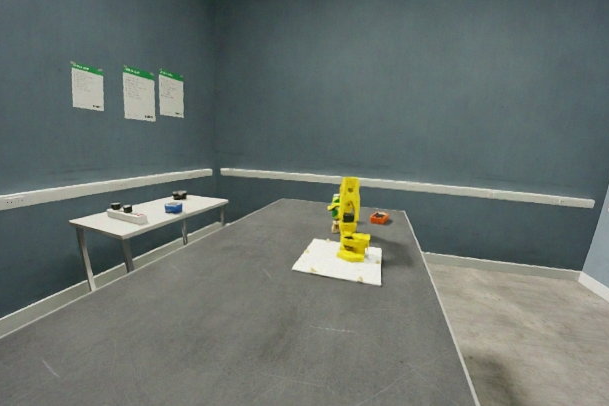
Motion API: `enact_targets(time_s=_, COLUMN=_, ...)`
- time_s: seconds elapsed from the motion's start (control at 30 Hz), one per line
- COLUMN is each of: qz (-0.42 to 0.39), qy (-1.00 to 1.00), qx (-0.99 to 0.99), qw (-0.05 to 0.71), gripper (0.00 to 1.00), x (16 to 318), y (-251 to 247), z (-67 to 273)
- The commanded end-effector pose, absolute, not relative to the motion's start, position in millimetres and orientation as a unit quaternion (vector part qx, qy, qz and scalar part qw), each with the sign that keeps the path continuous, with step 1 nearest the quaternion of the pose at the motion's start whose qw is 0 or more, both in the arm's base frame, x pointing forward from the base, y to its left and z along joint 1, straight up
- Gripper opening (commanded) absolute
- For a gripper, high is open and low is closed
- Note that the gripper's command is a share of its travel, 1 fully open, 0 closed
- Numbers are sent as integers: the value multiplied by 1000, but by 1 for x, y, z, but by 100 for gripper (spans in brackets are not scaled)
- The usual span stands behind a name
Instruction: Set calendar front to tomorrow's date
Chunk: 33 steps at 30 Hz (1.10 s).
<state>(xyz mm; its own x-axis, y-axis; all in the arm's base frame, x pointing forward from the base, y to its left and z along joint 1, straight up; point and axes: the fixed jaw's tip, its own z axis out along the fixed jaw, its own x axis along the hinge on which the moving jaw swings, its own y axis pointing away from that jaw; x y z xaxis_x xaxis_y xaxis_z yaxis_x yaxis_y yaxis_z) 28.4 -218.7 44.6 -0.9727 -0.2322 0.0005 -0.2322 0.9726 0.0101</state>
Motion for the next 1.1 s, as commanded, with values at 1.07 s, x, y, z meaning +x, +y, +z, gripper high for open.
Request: enact_targets(time_s=1.07, qz=18, qy=-993, qx=118, qw=0, gripper=36, x=27, y=-219, z=77)
